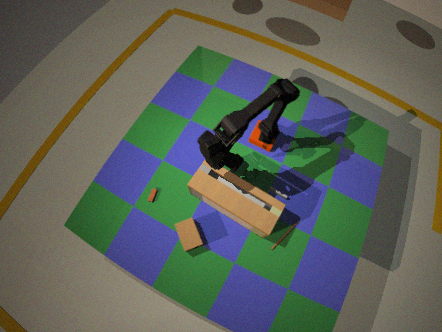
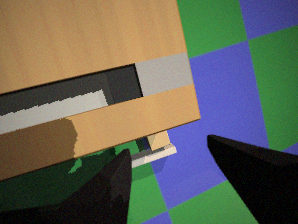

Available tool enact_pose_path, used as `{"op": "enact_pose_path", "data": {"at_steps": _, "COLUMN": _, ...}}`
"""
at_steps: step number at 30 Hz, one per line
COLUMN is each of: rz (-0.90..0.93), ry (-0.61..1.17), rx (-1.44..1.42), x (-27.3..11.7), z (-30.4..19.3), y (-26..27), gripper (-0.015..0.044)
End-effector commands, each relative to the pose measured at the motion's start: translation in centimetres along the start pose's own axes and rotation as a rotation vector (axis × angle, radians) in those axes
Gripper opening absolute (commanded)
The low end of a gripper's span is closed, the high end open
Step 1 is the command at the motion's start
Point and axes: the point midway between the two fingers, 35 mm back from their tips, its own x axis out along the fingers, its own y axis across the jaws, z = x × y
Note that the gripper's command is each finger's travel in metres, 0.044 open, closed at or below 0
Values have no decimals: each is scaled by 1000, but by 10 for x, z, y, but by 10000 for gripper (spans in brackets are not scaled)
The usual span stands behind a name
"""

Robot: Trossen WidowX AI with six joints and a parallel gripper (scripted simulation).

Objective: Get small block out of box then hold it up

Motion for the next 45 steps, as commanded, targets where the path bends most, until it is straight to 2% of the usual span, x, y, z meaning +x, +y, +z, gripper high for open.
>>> {"op": "enact_pose_path", "data": {"at_steps": 1, "rz": 115, "ry": -44, "rx": 954, "x": -5, "z": -9, "y": -10, "gripper": 285}}
{"op": "enact_pose_path", "data": {"at_steps": 18, "rz": 291, "ry": 56, "rx": 2111, "x": -7, "z": -18, "y": -21, "gripper": 285}}
{"op": "enact_pose_path", "data": {"at_steps": 32, "rz": 422, "ry": 285, "rx": 3023, "x": -10, "z": -24, "y": -29, "gripper": 285}}
{"op": "enact_pose_path", "data": {"at_steps": 45, "rz": 427, "ry": 299, "rx": 3058, "x": -10, "z": -25, "y": -29, "gripper": 285}}
